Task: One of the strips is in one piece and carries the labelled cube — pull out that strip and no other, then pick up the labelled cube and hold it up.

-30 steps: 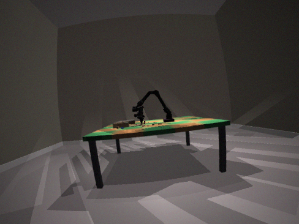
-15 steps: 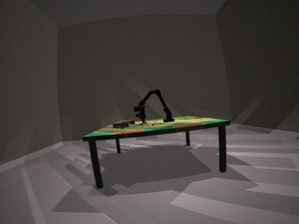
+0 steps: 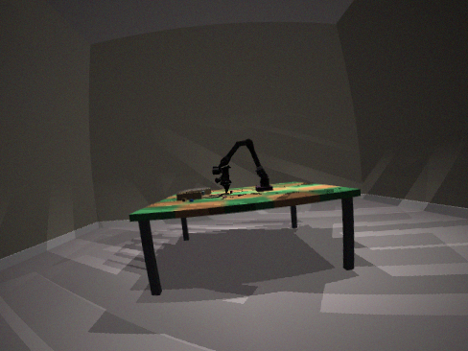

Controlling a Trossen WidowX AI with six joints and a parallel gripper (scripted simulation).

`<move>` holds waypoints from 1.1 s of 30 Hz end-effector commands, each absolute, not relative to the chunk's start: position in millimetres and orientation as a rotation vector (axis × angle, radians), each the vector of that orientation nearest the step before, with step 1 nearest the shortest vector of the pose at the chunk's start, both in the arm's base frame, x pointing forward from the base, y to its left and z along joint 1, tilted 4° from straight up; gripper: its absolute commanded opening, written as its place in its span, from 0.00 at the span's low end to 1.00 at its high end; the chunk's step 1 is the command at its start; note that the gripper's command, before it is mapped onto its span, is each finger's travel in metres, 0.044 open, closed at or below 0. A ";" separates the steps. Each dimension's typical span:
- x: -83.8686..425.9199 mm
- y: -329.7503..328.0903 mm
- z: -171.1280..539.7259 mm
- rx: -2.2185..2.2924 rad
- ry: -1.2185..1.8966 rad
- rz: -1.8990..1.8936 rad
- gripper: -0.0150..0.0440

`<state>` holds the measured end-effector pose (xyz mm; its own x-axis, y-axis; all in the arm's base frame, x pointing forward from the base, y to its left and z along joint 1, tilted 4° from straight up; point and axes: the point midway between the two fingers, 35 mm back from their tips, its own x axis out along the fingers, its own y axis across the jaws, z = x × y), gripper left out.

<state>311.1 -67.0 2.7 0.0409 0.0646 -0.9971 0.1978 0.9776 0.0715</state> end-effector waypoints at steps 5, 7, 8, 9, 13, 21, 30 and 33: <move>291.3 -63.8 -4.6 0.207 1.562 -0.101 0.25; 288.5 -63.3 -4.6 0.207 1.563 -0.101 0.25; 287.0 -63.1 -4.6 0.207 1.563 -0.101 0.25; 285.7 -62.8 -4.7 0.207 1.563 -0.101 0.25; 280.1 -61.9 -4.7 0.207 1.563 -0.101 0.25; 268.9 -60.0 -4.8 0.207 1.564 -0.101 0.25; 255.2 -57.7 -5.0 0.208 1.565 -0.101 0.25; 250.8 -57.0 -5.0 0.208 1.565 -0.101 0.25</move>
<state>264.7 -59.2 2.1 0.0407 0.0643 -0.9971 0.1959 0.9780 0.0711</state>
